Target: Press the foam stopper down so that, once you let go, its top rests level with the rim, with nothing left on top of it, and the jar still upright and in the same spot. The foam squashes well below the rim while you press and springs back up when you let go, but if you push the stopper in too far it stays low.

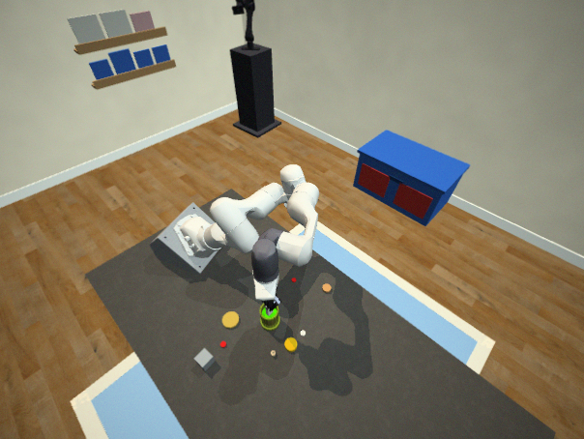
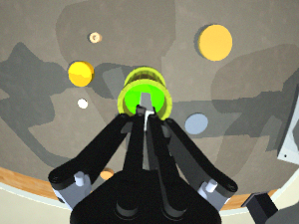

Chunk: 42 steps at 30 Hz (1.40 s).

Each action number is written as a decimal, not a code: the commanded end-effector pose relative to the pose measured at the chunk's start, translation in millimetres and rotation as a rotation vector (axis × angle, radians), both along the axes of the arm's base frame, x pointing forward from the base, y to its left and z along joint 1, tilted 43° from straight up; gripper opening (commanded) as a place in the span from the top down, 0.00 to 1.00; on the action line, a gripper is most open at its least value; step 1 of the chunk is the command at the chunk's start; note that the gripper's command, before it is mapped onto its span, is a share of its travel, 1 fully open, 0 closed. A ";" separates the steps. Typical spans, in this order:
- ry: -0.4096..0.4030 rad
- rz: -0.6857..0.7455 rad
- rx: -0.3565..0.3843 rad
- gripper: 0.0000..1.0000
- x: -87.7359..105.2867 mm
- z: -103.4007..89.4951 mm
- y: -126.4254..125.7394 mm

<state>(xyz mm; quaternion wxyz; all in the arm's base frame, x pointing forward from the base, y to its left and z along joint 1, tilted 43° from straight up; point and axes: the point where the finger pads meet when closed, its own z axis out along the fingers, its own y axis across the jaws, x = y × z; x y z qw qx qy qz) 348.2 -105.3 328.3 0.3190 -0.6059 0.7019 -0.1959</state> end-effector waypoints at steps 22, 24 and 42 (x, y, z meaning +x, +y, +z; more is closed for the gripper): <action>0.013 0.008 0.023 1.00 -27.6 25.9 -3.1; 0.013 0.008 0.023 1.00 -31.3 30.6 -4.5; 0.013 0.008 0.023 1.00 -50.9 54.8 -11.5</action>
